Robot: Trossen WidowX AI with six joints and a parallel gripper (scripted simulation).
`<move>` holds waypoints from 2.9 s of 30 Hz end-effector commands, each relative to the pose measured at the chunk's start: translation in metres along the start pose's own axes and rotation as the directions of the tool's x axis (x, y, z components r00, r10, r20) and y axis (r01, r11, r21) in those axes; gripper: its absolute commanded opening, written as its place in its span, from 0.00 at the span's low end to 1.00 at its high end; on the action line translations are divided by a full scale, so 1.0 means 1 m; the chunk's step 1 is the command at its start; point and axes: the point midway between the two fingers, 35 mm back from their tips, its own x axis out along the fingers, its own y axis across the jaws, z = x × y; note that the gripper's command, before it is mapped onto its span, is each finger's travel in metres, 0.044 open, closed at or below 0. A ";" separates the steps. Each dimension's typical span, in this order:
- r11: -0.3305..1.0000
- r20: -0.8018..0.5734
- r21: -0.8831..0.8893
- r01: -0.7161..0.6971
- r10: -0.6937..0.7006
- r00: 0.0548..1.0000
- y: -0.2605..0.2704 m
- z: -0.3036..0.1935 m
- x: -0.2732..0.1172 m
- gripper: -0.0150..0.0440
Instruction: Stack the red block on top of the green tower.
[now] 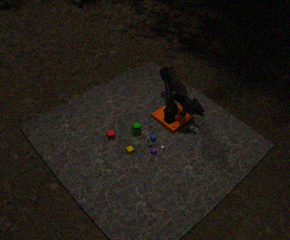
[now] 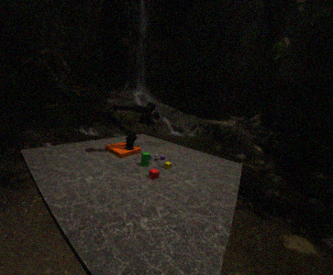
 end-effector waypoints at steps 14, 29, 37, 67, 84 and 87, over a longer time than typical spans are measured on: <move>0.961 0.473 -0.265 -0.084 0.205 0.857 0.123 0.086 -0.056 1.00; 0.950 0.798 -0.277 0.144 0.143 0.586 0.178 0.188 -0.172 1.00; 0.931 0.890 -0.180 0.319 0.017 0.456 0.176 0.240 -0.243 1.00; 0.709 0.863 0.112 0.696 -0.417 0.285 0.061 0.347 -0.422 1.00; 0.709 0.863 0.113 0.697 -0.417 0.285 0.036 0.395 -0.407 1.00; 0.709 0.863 0.113 0.697 -0.417 0.285 0.034 0.399 -0.406 1.00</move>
